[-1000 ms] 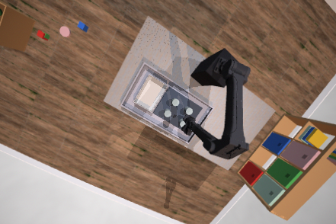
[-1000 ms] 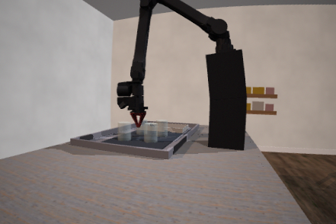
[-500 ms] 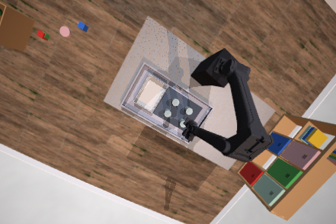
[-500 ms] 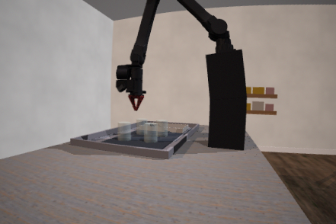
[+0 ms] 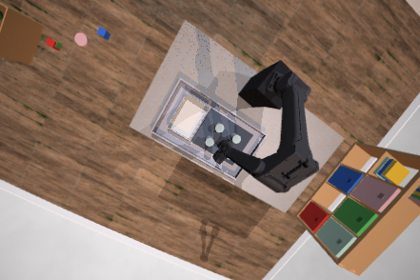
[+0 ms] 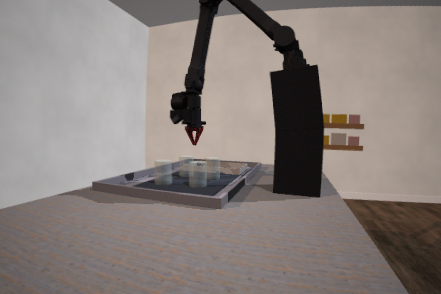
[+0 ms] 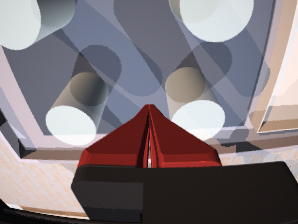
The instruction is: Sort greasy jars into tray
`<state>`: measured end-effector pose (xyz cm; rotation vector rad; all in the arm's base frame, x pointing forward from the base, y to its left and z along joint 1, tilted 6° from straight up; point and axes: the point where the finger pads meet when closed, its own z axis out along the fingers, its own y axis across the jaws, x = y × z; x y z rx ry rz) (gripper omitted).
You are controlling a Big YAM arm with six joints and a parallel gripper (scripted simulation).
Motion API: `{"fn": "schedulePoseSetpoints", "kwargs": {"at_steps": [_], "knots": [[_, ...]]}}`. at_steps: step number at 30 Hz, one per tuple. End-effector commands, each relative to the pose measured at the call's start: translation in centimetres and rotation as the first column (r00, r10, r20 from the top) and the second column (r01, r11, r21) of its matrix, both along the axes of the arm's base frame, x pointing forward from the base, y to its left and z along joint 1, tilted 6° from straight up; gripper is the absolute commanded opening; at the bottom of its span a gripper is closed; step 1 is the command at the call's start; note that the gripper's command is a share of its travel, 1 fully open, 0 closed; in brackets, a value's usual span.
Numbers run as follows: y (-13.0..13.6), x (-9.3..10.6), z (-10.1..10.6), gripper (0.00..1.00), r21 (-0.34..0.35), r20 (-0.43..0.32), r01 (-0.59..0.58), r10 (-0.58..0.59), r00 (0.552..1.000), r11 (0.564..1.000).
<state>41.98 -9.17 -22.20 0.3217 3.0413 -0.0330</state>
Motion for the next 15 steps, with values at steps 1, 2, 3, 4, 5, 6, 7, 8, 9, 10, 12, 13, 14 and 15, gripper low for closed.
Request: {"fn": "schedulePoseSetpoints", "kwargs": {"at_steps": [1, 2, 3, 4, 5, 6, 7, 8, 9, 10, 12, 13, 14, 15], "knots": [[-2.3, 0.5, 0.6, 0.0, -0.004, 0.025, -0.062, 0.062, 0.998, 0.998], [-2.3, 0.5, 0.6, 0.0, -0.004, 0.025, -0.062, 0.062, 0.998, 0.998], [-2.3, 0.5, 0.6, 0.0, -0.004, 0.025, -0.062, 0.062, 0.998, 0.998], [-3.1, 0.4, 0.6, 0.0, -0.004, 0.025, -0.062, 0.062, 0.998, 0.998], [-3.9, 0.3, 0.6, 0.0, -0.004, 0.025, -0.062, 0.062, 0.998, 0.998], [-4.7, 0.1, 0.6, 0.0, -0.004, 0.025, -0.062, 0.062, 0.998, 0.998], [-5.5, 0.0, 0.6, 0.0, -0.004, 0.025, -0.062, 0.062, 0.998, 0.998], [-5.5, 0.0, 0.6, 0.0, -0.004, 0.025, -0.062, 0.062, 0.998, 0.998], [-5.5, 0.0, 0.1, 0.0, -0.004, 0.025, -0.062, 0.062, 0.998, 0.998], [-5.5, 0.1, -0.3, 0.0, -0.004, 0.025, -0.062, 0.062, 0.998, 0.998], [-5.6, 0.2, -1.3, 0.0, -0.004, 0.025, -0.062, 0.062, 0.998, 0.998], [-5.6, 0.2, -1.8, 0.0, -0.004, 0.025, -0.062, 0.062, 0.998, 0.998], [-5.6, 0.3, -2.2, 0.0, -0.004, 0.025, -0.062, 0.062, 0.998, 0.998], [-5.6, 0.3, -2.7, 0.0, -0.004, 0.025, -0.062, 0.062, 0.998, 0.998]]}}
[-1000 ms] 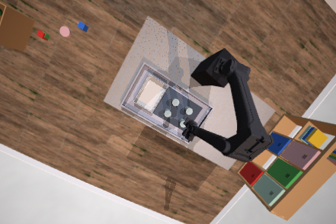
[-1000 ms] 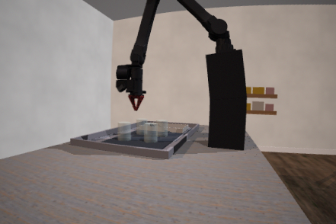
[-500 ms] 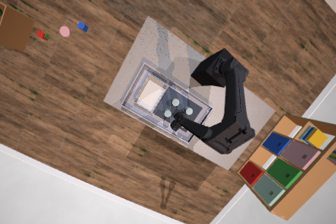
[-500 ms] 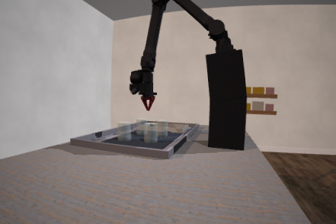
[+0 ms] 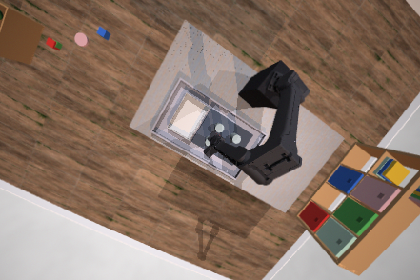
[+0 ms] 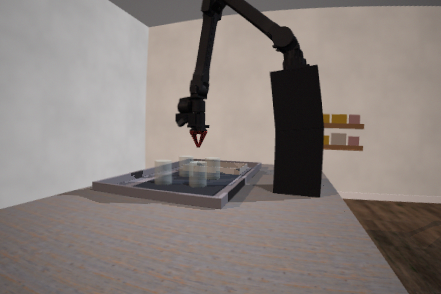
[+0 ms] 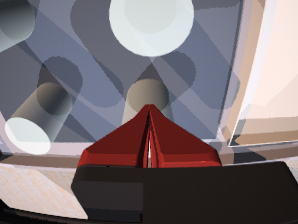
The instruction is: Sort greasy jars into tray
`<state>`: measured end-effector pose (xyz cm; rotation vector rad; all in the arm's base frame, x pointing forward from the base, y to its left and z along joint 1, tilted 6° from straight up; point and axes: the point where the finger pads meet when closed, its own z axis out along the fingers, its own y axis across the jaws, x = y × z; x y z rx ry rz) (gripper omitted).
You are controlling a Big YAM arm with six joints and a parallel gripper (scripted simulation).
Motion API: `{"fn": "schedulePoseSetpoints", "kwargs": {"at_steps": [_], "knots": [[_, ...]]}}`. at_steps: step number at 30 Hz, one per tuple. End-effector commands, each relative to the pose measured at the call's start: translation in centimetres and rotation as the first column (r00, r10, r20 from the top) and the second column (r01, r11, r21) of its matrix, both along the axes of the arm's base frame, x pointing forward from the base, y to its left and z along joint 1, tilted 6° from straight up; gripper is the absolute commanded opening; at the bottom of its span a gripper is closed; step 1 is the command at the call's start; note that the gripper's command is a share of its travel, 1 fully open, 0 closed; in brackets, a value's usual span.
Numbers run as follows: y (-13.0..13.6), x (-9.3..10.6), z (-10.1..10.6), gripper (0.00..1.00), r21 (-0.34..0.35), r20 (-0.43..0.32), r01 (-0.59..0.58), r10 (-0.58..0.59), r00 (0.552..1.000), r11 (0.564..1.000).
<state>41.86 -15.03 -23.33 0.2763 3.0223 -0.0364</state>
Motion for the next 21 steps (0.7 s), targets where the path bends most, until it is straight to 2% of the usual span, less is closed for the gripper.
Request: {"fn": "schedulePoseSetpoints", "kwargs": {"at_steps": [1, 3, 5, 11, 21], "knots": [[0.3, 0.5, -2.1, 0.0, 0.002, 0.002, -0.033, 0.033, 0.999, 0.999], [0.2, 0.6, -3.0, 0.0, 0.002, 0.002, -0.033, 0.033, 0.999, 0.999], [0.2, 0.6, -3.0, 0.0, 0.002, 0.002, -0.033, 0.033, 0.999, 0.999], [0.1, 0.9, -5.8, 0.0, 0.002, 0.002, -0.033, 0.033, 0.999, 0.999], [0.2, 0.9, -5.9, 0.0, 0.002, 0.002, -0.033, 0.033, 0.999, 0.999]]}}
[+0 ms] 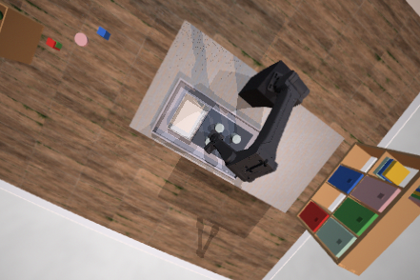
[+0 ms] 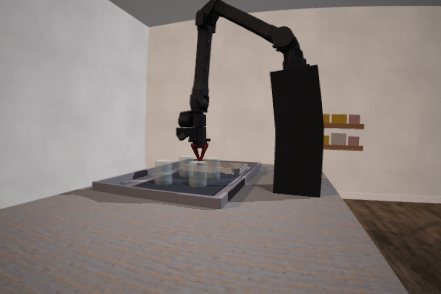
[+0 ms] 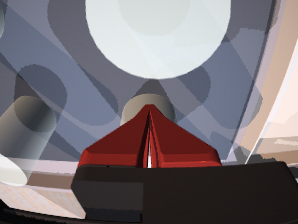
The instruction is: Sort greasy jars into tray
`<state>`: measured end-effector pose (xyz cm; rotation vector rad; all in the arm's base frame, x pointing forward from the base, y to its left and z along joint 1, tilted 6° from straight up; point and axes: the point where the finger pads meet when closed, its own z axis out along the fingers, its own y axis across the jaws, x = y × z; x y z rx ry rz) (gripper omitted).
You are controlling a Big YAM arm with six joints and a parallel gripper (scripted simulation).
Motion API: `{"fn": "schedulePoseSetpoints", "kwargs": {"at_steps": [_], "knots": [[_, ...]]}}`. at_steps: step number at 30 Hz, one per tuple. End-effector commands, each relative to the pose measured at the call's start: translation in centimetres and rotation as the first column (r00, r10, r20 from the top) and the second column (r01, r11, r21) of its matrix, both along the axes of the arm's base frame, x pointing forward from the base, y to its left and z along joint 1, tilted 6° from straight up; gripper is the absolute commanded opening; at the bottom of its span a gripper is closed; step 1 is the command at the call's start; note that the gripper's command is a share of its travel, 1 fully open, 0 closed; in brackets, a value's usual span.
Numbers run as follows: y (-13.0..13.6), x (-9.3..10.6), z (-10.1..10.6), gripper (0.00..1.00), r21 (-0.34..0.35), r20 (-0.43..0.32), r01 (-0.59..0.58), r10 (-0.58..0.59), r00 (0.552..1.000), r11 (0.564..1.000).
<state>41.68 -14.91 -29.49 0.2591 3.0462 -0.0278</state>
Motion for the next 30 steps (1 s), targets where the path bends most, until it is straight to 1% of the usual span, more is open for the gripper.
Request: {"fn": "schedulePoseSetpoints", "kwargs": {"at_steps": [1, 30], "knots": [[0.04, 1.06, 0.31, 0.0, -0.005, 0.024, -0.021, 0.021, 0.999, 1.0], [0.09, 0.7, 0.27, 0.0, -0.005, 0.024, -0.021, 0.021, 0.999, 1.0]]}}
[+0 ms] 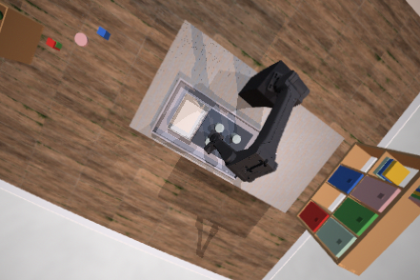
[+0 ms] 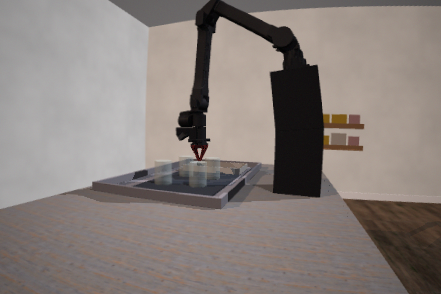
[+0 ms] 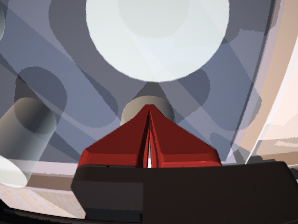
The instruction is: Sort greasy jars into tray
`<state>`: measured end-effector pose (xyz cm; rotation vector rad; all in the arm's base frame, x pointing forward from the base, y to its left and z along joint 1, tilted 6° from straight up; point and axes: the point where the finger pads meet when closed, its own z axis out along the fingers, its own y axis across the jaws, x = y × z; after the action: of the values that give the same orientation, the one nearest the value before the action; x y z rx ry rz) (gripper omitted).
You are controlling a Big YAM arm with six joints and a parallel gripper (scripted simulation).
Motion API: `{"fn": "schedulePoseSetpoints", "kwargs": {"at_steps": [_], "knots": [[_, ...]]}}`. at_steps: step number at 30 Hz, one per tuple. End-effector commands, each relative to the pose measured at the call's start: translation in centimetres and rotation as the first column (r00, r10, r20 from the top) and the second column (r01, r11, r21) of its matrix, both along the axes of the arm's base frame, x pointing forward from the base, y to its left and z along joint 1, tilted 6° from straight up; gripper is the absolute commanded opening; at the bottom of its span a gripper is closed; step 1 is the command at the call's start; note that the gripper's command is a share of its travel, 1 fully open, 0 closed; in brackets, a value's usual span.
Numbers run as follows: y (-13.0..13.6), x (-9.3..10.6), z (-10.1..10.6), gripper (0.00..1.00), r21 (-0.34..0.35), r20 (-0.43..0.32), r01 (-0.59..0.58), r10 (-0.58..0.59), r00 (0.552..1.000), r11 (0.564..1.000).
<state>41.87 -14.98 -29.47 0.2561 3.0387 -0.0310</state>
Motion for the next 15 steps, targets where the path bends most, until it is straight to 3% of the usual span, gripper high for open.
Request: {"fn": "schedulePoseSetpoints", "kwargs": {"at_steps": [1, 15], "knots": [[0.16, 0.51, 0.25, 0.0, -0.002, 0.017, -0.019, 0.019, 1.0, 1.0], [0.18, 0.35, 0.23, 0.0, -0.002, 0.017, -0.019, 0.019, 1.0, 1.0]]}}
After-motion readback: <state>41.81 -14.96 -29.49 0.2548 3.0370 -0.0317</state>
